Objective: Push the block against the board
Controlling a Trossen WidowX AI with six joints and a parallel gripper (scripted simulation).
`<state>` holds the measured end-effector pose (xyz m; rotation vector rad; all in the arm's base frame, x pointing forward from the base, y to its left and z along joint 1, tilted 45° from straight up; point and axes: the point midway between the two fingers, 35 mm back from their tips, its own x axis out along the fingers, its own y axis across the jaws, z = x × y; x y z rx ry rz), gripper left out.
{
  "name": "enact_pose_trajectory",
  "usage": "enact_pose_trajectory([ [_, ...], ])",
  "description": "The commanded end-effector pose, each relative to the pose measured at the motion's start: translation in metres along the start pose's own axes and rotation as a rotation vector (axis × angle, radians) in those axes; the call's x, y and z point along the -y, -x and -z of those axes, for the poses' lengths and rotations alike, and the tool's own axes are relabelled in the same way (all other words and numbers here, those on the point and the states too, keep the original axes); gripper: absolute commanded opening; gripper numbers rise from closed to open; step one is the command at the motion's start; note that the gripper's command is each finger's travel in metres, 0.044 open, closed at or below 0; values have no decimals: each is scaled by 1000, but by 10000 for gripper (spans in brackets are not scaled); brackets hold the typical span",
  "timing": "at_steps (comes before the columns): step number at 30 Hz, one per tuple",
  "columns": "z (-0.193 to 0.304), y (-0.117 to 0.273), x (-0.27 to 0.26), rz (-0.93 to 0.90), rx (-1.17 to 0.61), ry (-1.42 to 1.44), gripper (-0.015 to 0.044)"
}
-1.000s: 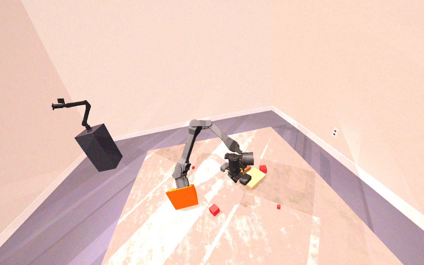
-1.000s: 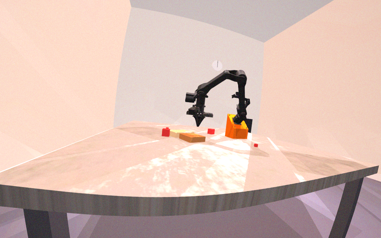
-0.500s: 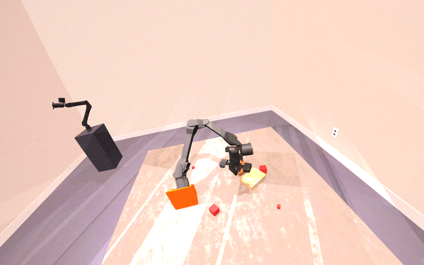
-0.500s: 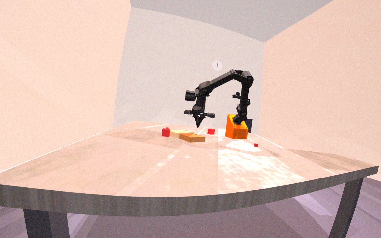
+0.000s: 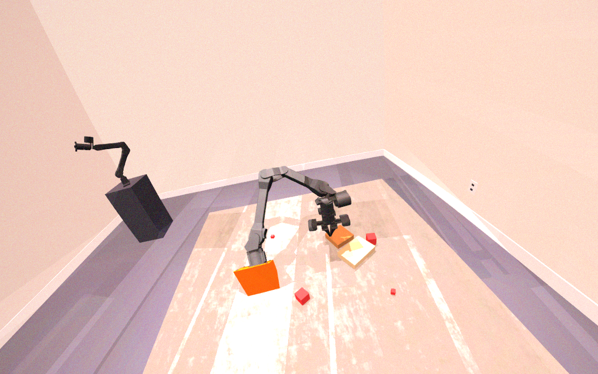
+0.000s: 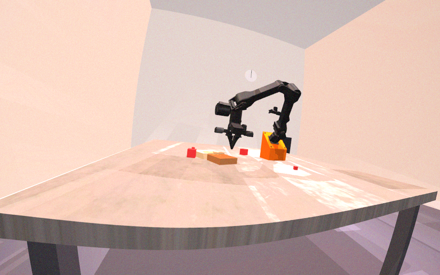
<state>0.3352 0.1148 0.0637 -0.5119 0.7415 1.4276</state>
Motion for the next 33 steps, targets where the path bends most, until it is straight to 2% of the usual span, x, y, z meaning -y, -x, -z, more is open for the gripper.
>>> enact_pose_trajectory([
  [1, -22, 0, -3, -1, 8, 128, 0],
  [14, -86, 3, -24, -3, 35, 520, 0],
  [19, -86, 0, -24, -3, 34, 525, 0],
  [22, -87, -39, -23, -3, 34, 525, 0],
  [24, -88, -51, -24, -3, 37, 525, 0],
  [33, -84, -51, -21, -3, 36, 525, 0],
])
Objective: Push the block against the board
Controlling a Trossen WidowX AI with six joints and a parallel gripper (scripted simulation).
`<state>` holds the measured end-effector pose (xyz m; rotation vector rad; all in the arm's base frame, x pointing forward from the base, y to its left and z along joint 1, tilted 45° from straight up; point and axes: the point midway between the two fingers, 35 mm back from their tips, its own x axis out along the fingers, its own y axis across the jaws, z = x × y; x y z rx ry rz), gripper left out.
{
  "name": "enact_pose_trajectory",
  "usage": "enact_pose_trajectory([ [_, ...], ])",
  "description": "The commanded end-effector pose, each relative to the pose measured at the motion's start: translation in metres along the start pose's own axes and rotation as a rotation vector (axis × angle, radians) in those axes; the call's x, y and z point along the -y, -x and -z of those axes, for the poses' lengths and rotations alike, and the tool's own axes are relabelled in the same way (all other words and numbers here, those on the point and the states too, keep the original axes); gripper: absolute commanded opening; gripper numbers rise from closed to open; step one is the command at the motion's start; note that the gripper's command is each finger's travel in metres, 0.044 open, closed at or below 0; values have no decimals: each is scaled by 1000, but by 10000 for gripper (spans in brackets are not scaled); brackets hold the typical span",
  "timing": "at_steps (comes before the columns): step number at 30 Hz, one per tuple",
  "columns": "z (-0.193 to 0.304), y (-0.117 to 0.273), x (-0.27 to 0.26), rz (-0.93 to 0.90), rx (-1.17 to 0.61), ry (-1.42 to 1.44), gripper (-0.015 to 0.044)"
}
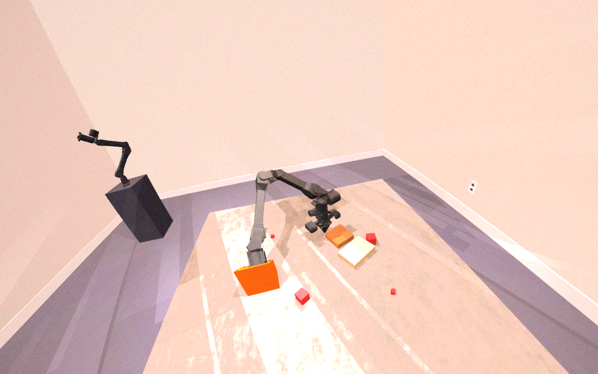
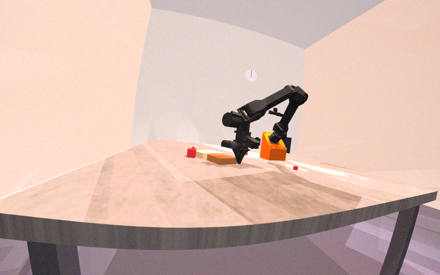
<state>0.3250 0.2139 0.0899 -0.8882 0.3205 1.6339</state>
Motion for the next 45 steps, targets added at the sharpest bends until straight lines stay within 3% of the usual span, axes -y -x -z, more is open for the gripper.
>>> enact_pose_trajectory([
  [1, 5, -2, 0, -2, -3, -8, 0],
  [37, 52, -2, 3, -4, -9, -7, 0],
  [45, 43, -2, 4, -3, -8, -7, 0],
])
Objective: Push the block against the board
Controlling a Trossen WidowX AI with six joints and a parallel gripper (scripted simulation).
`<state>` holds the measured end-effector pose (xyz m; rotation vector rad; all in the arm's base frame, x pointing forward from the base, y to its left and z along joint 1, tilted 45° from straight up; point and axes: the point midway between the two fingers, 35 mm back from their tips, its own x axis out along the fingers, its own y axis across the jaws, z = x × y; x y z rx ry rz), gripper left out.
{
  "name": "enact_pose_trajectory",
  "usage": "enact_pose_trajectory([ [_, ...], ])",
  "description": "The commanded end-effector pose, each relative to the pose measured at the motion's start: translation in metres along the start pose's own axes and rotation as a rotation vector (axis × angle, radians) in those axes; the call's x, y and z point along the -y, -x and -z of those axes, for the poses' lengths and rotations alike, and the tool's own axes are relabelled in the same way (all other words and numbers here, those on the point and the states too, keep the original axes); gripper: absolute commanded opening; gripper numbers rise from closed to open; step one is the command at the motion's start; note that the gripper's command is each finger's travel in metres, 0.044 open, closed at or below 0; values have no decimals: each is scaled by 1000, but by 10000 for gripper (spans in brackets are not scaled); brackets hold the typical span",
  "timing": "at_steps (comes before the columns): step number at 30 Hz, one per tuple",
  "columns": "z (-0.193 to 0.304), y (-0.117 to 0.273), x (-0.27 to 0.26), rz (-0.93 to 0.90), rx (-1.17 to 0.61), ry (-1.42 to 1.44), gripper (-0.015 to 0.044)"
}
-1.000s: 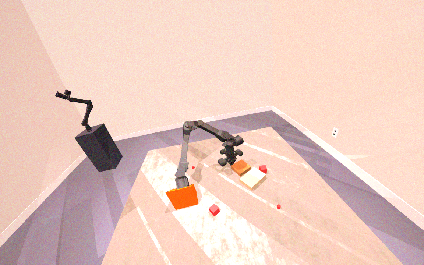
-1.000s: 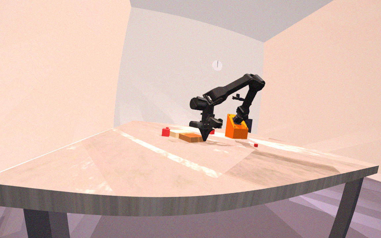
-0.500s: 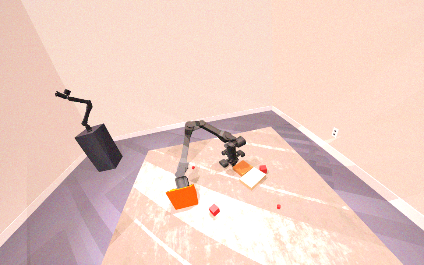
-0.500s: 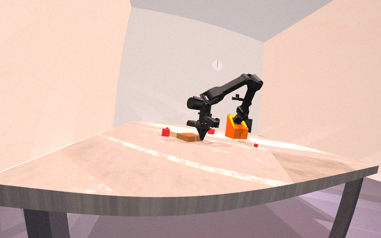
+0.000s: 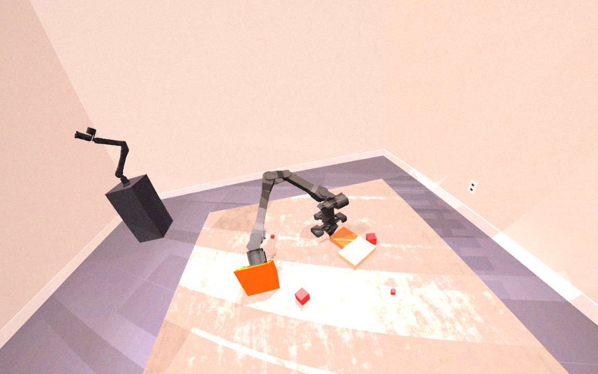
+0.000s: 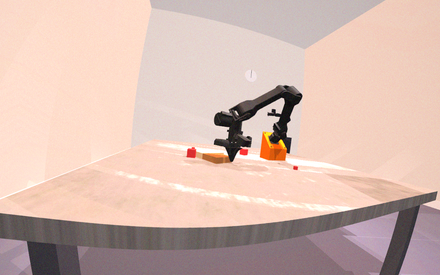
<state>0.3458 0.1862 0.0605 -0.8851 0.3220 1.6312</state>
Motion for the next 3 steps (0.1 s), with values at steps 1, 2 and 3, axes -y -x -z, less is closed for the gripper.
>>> enact_pose_trajectory([
  [1, -4, -2, 0, -5, -9, -3, 0],
  [2, -5, -2, 0, -5, -9, -3, 0],
  [3, -7, -2, 0, -5, -9, -3, 0],
])
